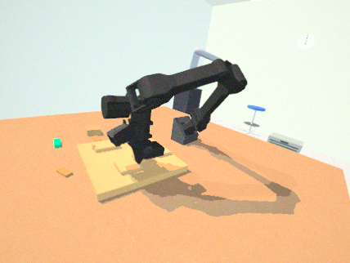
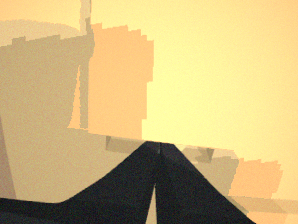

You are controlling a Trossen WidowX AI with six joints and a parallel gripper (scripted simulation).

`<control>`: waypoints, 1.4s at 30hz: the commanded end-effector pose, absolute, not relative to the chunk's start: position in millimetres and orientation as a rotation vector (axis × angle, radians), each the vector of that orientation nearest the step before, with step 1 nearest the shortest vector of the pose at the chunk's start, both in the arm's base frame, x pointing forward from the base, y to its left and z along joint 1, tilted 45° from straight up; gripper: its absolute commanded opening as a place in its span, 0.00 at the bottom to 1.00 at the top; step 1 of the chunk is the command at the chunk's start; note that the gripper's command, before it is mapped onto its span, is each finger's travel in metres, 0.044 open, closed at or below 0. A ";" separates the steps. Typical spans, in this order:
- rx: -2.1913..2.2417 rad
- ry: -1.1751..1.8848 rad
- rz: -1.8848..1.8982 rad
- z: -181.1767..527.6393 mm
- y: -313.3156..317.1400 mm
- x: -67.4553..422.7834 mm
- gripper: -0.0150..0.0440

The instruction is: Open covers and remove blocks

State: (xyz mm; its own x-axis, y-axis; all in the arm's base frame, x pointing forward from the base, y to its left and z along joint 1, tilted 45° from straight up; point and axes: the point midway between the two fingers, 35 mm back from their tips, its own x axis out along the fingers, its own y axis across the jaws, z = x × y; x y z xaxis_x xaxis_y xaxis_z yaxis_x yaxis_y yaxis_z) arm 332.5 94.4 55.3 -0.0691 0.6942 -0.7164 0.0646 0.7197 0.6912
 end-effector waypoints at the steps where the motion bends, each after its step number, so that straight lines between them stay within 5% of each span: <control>1: 0.640 1.574 0.582 56.0 95.5 337.6 0.25; 42: 0.639 1.572 0.583 51.4 95.8 378.0 0.25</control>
State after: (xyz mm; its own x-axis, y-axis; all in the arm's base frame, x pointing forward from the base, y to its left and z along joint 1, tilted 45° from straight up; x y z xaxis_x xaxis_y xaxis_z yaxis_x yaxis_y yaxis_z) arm 374.6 94.5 51.9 -0.0649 0.6943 -0.7168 0.0611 0.7197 0.6916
